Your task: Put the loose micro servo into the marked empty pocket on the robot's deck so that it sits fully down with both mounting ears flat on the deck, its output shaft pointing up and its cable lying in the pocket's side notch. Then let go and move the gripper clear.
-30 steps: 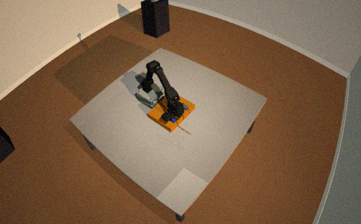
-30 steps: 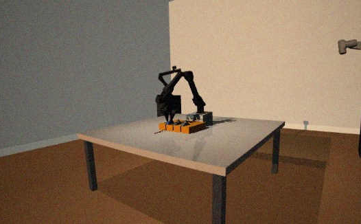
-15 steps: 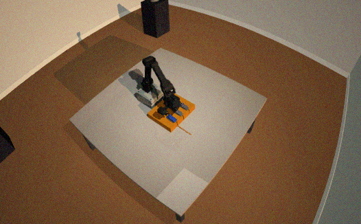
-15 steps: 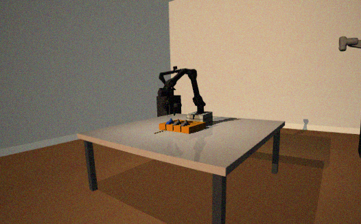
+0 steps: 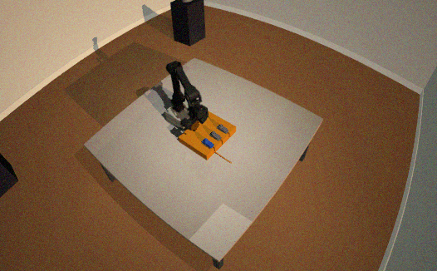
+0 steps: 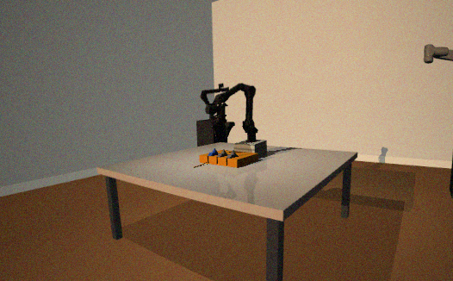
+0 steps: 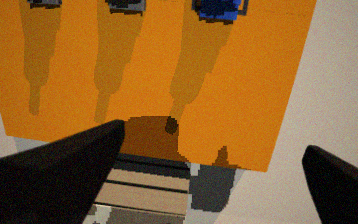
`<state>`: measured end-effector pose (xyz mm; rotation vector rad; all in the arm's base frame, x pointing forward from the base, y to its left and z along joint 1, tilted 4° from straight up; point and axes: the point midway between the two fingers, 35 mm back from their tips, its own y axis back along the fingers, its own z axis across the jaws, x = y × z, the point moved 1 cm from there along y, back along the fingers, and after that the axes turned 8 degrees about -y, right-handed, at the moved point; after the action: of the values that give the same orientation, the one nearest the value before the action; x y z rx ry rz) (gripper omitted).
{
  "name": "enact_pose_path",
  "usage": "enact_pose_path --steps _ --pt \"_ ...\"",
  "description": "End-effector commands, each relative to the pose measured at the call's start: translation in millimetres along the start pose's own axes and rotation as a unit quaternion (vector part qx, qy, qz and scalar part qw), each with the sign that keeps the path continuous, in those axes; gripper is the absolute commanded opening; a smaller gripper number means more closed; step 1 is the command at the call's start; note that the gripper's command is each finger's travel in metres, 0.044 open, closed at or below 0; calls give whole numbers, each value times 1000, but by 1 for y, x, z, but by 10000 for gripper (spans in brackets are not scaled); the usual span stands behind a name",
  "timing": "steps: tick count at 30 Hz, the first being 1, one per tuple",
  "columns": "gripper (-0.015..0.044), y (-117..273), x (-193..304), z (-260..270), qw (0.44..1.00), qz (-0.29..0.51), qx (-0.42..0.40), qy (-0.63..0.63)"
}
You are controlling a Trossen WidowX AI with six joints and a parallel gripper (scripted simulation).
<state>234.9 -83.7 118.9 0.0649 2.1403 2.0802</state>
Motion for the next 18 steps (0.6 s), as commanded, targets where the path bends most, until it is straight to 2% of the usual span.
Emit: enact_pose_path --steps 1,6,18 --pt "440 15 1 0 1000 -1 -1 2" --pt "440 49 2 1 1000 -4 1 0" --pt "440 49 2 1 1000 -4 1 0"
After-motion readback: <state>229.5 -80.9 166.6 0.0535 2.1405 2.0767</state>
